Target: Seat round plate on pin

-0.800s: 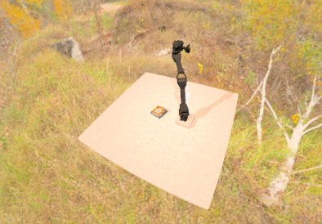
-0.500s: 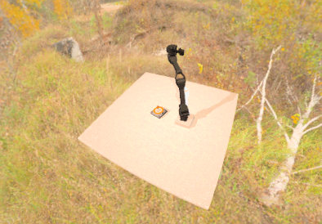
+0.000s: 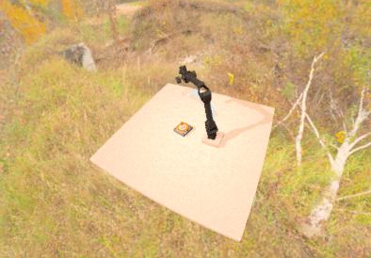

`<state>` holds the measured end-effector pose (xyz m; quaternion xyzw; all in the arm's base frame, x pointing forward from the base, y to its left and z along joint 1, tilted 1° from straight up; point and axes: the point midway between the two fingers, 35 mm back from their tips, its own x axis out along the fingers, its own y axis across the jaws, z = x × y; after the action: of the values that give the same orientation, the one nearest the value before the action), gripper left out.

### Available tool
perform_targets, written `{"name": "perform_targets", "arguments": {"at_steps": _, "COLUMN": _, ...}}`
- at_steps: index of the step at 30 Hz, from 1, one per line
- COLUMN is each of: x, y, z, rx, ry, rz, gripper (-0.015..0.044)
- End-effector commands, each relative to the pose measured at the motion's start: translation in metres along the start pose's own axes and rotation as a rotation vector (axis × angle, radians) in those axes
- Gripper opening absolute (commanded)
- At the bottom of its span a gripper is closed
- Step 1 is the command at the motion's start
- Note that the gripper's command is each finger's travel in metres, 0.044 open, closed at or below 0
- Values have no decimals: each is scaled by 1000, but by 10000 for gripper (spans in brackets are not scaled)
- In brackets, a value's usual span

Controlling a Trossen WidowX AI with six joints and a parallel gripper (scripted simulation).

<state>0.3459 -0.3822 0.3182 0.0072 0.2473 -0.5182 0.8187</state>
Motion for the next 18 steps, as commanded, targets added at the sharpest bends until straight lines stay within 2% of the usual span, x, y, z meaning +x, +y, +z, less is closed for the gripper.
{"name": "perform_targets", "arguments": {"at_steps": 1, "x": -12, "y": 50, "z": -44, "rx": -118, "ry": 128, "rz": 151, "gripper": 0}}
{"name": "perform_targets", "arguments": {"at_steps": 8, "x": -55, "y": 124, "z": -134, "rx": -323, "ry": 383, "rz": 400, "gripper": 0}}
{"name": "perform_targets", "arguments": {"at_steps": 18, "x": -141, "y": 170, "z": -245, "rx": -580, "ry": 727, "rz": 661, "gripper": 0}}
